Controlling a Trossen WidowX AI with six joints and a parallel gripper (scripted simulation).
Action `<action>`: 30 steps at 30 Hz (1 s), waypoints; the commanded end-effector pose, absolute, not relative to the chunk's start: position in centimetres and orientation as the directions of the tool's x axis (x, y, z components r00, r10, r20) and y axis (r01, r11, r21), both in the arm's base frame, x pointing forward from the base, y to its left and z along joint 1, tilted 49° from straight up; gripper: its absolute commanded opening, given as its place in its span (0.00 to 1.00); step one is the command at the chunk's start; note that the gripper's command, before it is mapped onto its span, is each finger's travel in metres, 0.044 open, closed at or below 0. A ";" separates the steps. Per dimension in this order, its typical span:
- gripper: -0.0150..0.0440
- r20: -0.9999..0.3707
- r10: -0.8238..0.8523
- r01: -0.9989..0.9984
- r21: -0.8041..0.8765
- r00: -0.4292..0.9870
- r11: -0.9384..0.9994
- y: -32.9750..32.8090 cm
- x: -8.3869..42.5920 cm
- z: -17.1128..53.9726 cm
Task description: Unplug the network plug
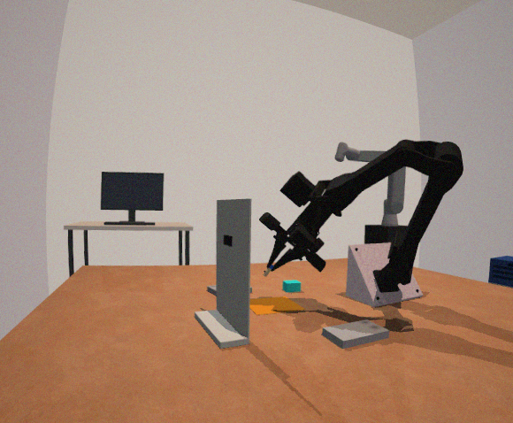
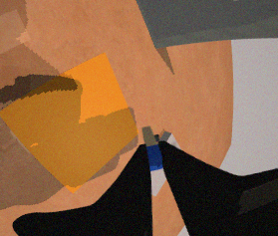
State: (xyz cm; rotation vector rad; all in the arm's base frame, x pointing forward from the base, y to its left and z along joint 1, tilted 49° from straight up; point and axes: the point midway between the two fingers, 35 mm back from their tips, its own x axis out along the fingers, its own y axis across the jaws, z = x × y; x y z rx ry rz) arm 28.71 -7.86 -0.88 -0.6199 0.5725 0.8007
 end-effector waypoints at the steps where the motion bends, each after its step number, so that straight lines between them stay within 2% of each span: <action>1: 0.25 -0.665 0.517 -0.814 -0.253 0.539 0.523 -7.7 28.5 -1.3; 30: 0.25 -0.661 0.546 -0.830 -0.226 0.515 0.509 -5.1 28.3 -4.0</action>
